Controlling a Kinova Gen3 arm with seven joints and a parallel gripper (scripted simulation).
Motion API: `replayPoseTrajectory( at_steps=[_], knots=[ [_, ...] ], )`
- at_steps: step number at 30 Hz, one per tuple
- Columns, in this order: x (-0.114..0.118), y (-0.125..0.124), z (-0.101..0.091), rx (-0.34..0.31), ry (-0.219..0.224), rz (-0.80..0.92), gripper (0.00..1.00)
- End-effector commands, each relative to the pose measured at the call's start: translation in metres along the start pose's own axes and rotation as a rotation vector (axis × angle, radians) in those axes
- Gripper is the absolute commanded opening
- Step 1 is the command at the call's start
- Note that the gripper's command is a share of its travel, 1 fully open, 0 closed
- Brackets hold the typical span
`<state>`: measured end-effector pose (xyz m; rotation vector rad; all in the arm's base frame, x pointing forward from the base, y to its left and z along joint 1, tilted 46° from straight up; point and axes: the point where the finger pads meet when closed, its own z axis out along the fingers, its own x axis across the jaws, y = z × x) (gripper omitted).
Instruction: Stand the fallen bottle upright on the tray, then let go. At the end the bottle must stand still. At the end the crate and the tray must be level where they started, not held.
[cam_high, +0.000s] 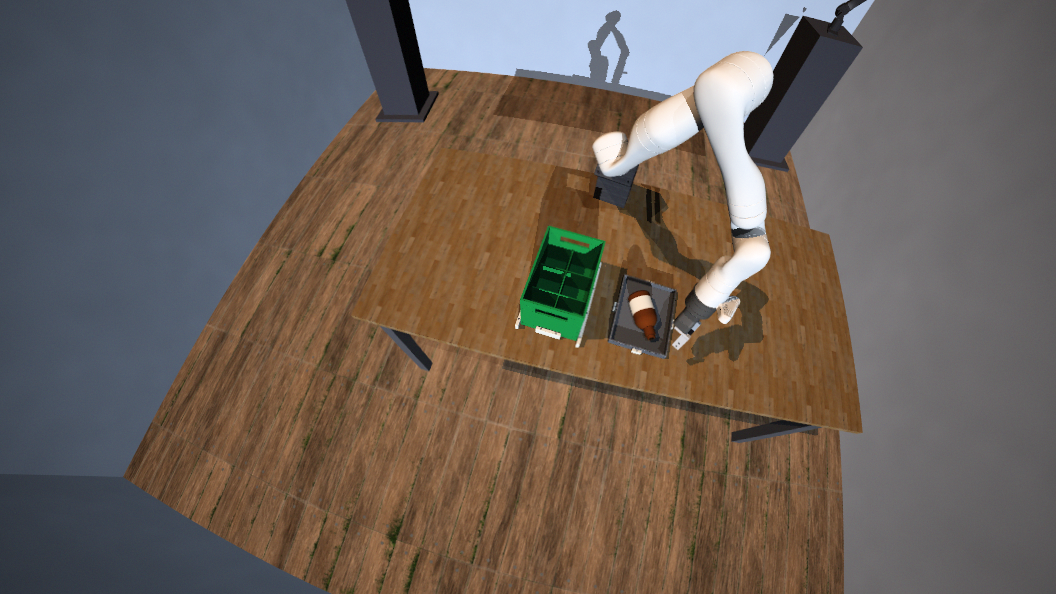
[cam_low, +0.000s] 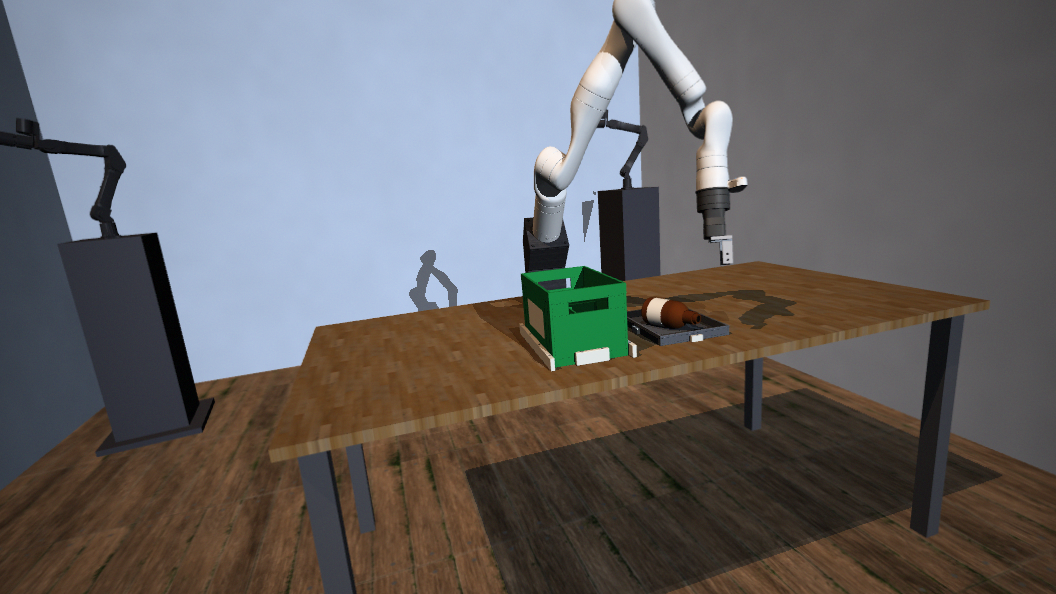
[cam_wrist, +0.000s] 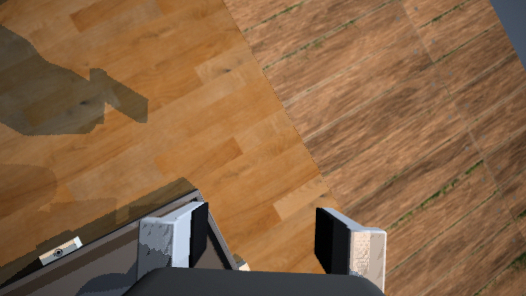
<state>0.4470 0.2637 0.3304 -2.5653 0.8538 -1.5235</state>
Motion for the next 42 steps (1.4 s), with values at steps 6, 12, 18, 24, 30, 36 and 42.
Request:
replayPoseTrajectory(
  at_steps=[6,12,18,24,30,36,42],
  knots=[
    [-0.017,0.045,-0.010,-0.020,-0.129,0.322,1.00],
    [-0.023,0.063,-0.010,-0.050,-0.169,0.449,1.00],
    [-0.029,0.080,-0.010,-0.081,-0.202,0.560,1.00],
    [-0.031,0.084,-0.010,-0.090,-0.211,0.589,1.00],
    [-0.031,0.084,-0.010,-0.090,-0.211,0.591,1.00],
    [-0.031,0.084,-0.010,-0.090,-0.211,0.591,0.00],
    [-0.031,0.084,-0.010,-0.090,-0.211,0.591,0.00]
  ],
)
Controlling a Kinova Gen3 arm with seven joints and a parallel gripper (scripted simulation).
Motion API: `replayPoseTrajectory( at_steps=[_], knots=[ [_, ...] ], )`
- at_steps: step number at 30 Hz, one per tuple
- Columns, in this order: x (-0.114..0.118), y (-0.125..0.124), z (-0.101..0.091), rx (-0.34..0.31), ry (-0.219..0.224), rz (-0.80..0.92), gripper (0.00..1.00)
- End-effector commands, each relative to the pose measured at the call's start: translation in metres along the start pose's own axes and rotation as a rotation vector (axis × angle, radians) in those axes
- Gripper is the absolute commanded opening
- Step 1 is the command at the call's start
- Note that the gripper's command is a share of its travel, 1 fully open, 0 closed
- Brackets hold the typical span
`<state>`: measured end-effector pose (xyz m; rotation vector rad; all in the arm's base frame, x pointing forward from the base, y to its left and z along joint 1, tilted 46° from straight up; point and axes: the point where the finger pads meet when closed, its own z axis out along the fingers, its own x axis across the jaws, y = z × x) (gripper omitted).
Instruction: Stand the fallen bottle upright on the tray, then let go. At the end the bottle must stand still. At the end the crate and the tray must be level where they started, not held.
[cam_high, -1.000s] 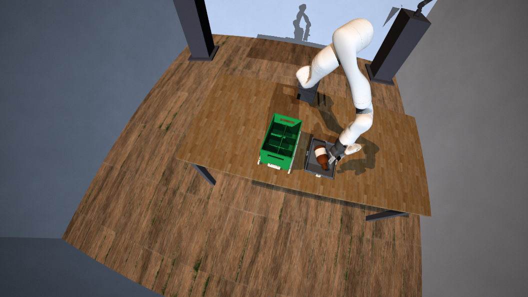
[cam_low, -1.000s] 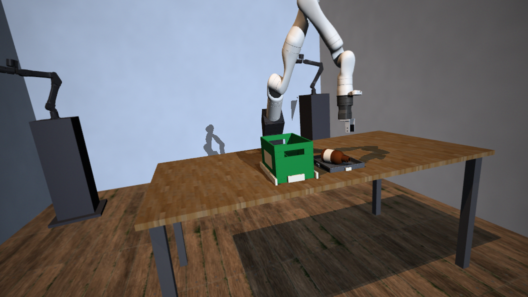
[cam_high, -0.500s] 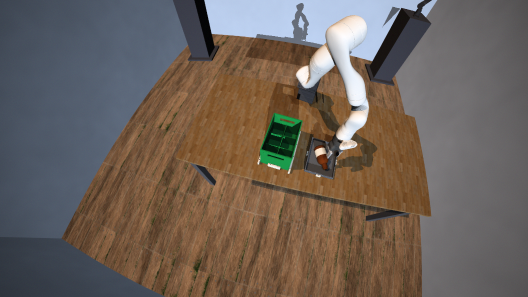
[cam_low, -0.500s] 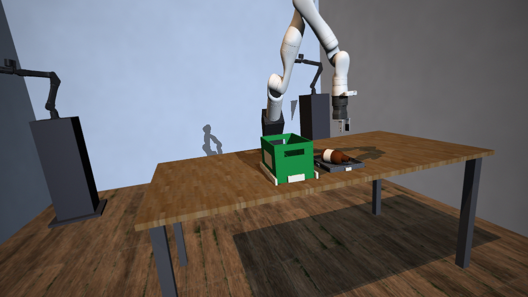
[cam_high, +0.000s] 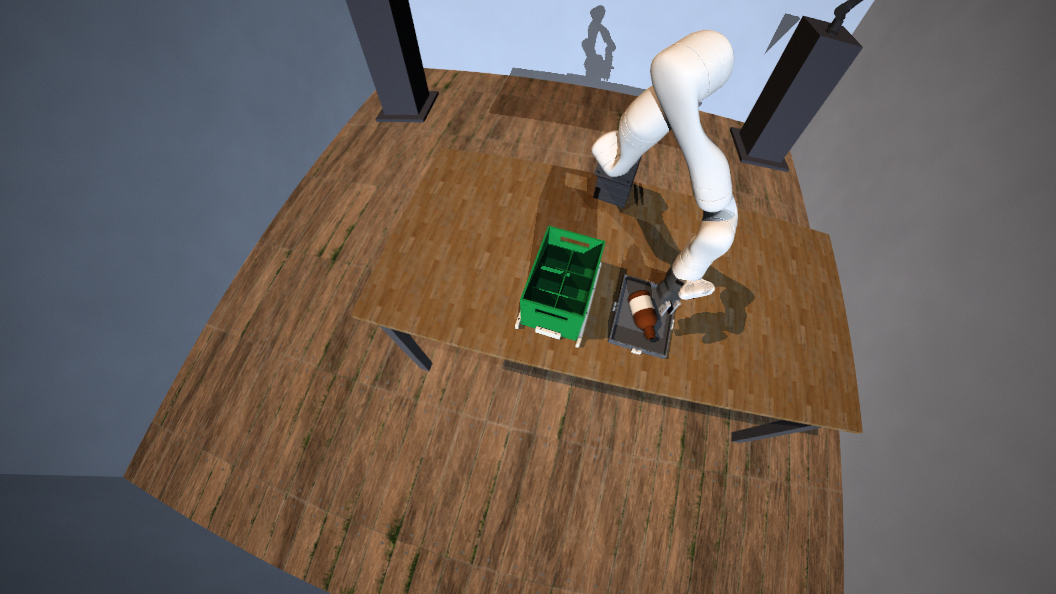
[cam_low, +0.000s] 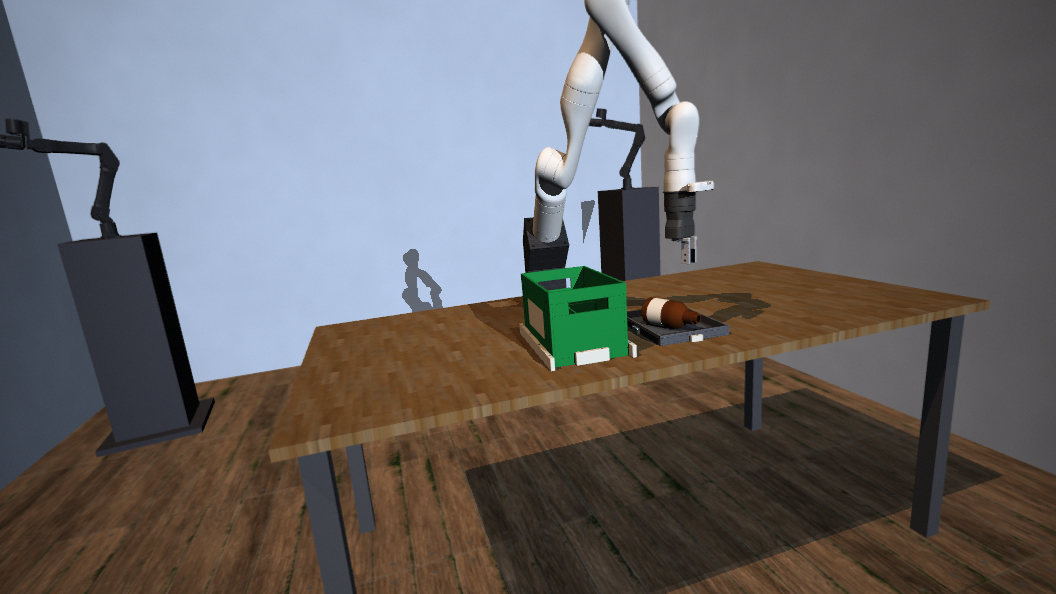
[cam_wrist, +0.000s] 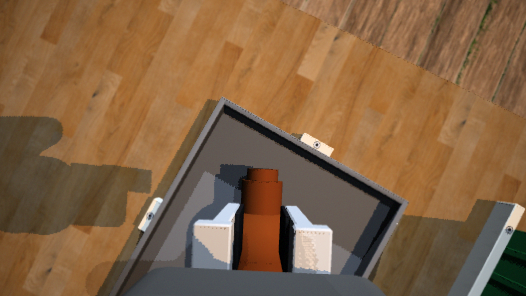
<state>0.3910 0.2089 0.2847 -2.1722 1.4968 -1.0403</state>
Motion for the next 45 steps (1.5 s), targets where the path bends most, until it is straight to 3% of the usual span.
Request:
replayPoseTrajectory(
  at_steps=[1,31,32,45],
  knots=[
    [-0.0004,-0.0003,-0.0003,0.001,0.000,-0.001,0.00],
    [-0.0004,-0.0003,-0.0003,0.001,0.000,-0.001,0.00],
    [-0.0004,-0.0003,-0.0003,0.001,0.000,-0.001,1.00],
    [-0.0004,-0.0003,-0.0003,0.001,0.000,-0.001,1.00]
  ],
)
